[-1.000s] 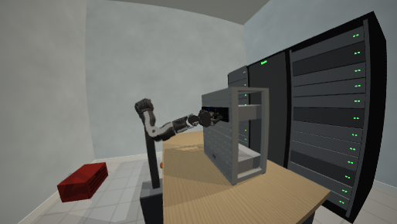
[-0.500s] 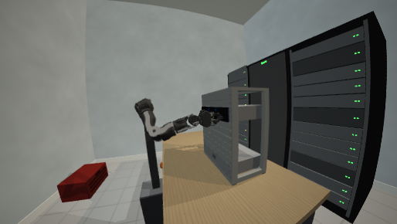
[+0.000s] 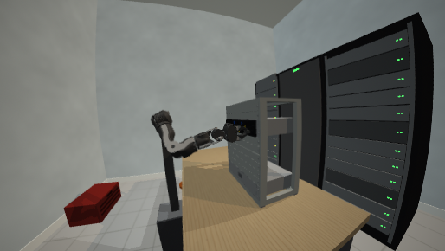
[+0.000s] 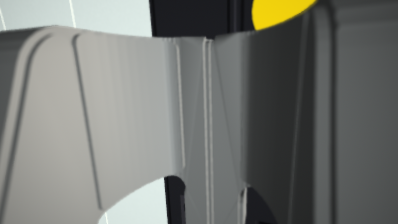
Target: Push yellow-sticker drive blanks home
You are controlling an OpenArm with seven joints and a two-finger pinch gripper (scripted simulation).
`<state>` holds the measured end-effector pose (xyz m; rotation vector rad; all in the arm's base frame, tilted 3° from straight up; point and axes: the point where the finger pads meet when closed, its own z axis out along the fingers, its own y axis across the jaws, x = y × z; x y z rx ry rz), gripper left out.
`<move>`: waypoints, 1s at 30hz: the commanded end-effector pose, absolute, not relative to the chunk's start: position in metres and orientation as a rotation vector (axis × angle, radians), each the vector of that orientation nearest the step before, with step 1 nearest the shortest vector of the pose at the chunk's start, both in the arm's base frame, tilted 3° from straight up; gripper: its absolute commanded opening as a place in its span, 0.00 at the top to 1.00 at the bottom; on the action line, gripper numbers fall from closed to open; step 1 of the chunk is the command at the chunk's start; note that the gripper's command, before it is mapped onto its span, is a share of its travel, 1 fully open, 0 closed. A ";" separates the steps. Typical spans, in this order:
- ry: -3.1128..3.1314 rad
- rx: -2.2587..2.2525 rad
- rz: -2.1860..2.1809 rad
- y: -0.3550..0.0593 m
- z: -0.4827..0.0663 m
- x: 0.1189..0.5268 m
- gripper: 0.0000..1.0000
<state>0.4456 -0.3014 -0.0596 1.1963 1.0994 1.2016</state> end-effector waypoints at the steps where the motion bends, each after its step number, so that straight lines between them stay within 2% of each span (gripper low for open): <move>1: 1.120 1.201 1.203 -0.298 -0.063 0.448 1.00; 30: 1.129 1.206 1.203 -0.298 -0.064 0.452 1.00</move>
